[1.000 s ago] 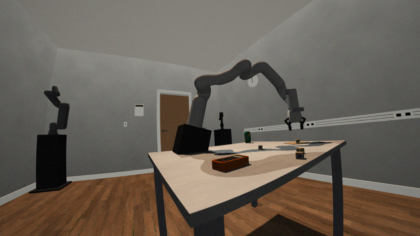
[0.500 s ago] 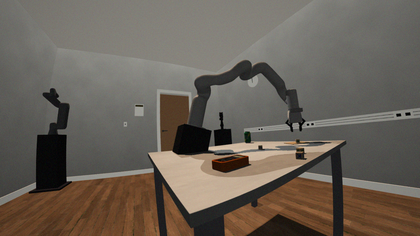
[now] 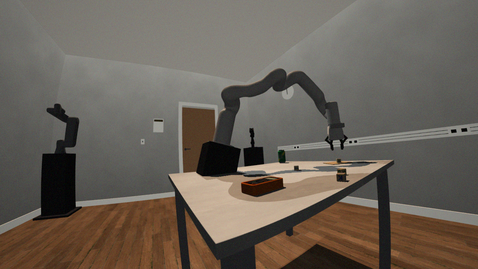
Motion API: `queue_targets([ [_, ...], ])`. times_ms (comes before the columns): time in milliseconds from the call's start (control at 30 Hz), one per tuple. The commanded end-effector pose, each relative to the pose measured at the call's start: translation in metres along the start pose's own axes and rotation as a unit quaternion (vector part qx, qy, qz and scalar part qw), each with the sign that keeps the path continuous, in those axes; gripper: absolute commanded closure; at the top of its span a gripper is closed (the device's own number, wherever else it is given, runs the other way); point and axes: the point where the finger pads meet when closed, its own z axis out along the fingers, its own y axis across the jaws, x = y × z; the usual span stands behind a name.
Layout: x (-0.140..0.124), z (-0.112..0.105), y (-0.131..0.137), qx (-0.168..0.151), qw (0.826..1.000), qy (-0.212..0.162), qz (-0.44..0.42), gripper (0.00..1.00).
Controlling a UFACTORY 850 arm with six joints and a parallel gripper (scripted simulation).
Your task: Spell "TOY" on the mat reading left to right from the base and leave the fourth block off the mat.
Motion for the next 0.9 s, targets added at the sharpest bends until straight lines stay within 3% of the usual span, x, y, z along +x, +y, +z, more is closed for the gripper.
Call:
queue_targets([
  [0, -0.0003, -0.0013, -0.0011, 0.001, 1.0, 0.0, 0.0, 0.36],
  [867, -0.0004, 0.0033, -0.0012, 0.001, 1.0, 0.0, 0.0, 0.36],
])
